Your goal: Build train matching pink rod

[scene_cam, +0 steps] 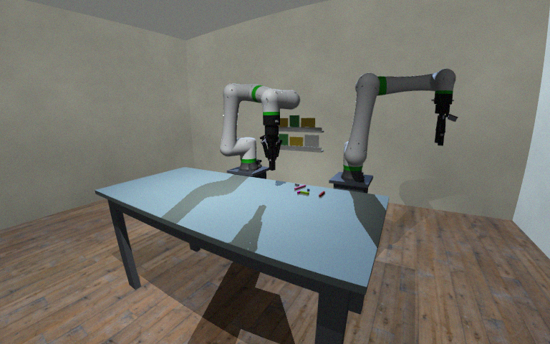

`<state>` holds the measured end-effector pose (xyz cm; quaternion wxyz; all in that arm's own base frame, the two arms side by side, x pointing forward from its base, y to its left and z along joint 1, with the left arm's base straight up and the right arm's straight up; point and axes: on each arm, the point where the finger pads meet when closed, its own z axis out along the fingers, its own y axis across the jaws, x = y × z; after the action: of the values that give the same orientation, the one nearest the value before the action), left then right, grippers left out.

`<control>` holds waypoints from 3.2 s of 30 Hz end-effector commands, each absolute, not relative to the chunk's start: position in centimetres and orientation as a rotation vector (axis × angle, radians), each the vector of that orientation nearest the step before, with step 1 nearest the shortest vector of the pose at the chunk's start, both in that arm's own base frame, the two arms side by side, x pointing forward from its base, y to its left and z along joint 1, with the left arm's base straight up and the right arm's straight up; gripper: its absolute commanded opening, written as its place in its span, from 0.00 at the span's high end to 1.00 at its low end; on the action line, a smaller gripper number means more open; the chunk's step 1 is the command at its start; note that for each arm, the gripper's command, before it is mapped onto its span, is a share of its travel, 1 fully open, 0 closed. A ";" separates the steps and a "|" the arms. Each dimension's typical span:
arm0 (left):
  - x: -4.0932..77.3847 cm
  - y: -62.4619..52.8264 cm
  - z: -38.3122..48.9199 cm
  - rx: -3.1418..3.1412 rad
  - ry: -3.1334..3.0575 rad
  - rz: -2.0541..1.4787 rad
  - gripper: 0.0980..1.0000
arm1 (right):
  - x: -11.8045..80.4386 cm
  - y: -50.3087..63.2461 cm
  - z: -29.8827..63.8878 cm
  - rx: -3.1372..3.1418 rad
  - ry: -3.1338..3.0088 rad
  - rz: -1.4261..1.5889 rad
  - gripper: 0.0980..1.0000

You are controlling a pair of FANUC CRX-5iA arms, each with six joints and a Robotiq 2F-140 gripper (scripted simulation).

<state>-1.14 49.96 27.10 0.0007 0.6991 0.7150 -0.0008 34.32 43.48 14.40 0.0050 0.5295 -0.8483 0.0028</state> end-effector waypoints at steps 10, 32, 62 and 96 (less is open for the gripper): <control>-1.1 50.0 27.2 2.196 2.246 0.000 0.00 | 34.2 37.1 13.7 1.733 -2.622 0.000 0.97; -1.1 50.0 27.2 2.196 2.246 0.000 0.00 | 34.2 37.1 11.5 1.733 -2.622 0.000 0.97; -1.1 50.0 27.2 2.196 2.246 0.000 0.00 | 34.3 37.1 4.9 1.733 -2.622 0.000 0.97; -1.1 50.0 27.2 2.196 2.246 0.000 0.00 | 34.3 37.1 4.9 1.733 -2.622 0.000 0.97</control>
<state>-1.14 49.96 27.10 0.0007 0.6991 0.7150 -0.0008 34.21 37.08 4.82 0.0002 0.5514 -0.8343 0.0000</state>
